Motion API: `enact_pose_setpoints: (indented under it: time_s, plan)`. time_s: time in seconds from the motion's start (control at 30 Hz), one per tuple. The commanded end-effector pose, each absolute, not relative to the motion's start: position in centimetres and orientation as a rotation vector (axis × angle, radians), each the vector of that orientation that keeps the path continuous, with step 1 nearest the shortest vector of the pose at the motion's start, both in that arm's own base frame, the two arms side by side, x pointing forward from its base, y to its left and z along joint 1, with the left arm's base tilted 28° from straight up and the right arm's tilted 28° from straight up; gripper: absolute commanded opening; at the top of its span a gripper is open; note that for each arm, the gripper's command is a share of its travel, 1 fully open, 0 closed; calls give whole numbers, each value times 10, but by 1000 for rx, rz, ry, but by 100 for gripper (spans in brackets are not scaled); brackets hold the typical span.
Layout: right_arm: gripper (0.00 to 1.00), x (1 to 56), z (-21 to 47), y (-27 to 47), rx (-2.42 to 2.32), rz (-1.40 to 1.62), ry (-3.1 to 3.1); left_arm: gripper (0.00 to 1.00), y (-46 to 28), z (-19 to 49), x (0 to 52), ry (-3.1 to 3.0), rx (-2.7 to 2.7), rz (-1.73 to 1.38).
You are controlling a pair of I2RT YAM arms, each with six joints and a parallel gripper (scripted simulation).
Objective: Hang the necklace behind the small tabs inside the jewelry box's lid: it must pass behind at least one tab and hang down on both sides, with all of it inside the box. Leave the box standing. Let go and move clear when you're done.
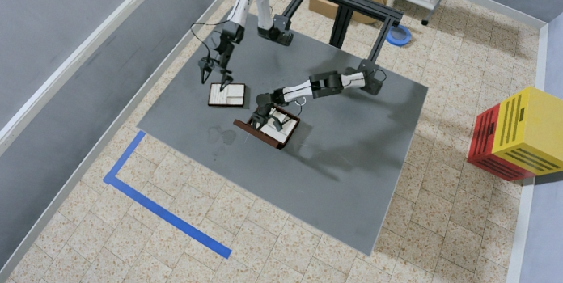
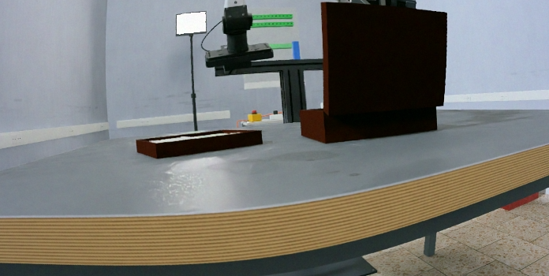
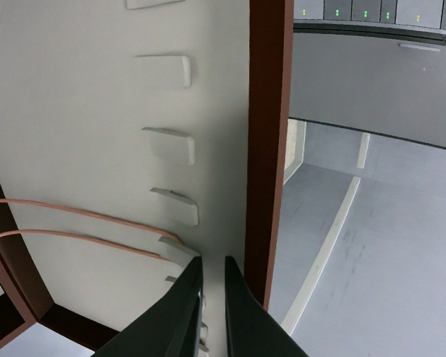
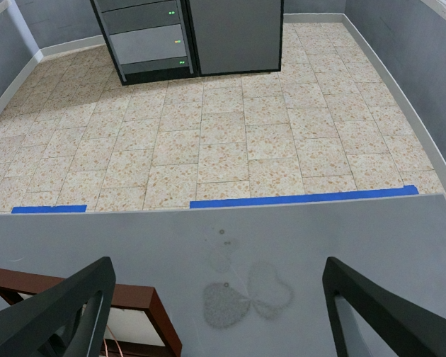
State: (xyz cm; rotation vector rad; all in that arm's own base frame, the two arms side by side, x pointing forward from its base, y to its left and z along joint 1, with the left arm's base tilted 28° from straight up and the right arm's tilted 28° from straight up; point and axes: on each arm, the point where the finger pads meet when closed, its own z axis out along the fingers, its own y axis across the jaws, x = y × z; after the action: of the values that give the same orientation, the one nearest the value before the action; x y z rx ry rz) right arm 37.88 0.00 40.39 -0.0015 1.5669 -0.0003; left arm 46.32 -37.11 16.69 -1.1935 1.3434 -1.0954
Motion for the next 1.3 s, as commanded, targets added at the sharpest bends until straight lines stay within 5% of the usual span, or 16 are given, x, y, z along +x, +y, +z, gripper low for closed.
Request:
enact_pose_setpoints:
  time_s: [0.0,1.27]
  plan:
    - [100,370,425,4,-4,10,1514,11,-377,194,469,1289,-1196,-1170]
    - [100,370,425,4,-4,10,1514,6,-376,199,432,1289,-1204,-1172]
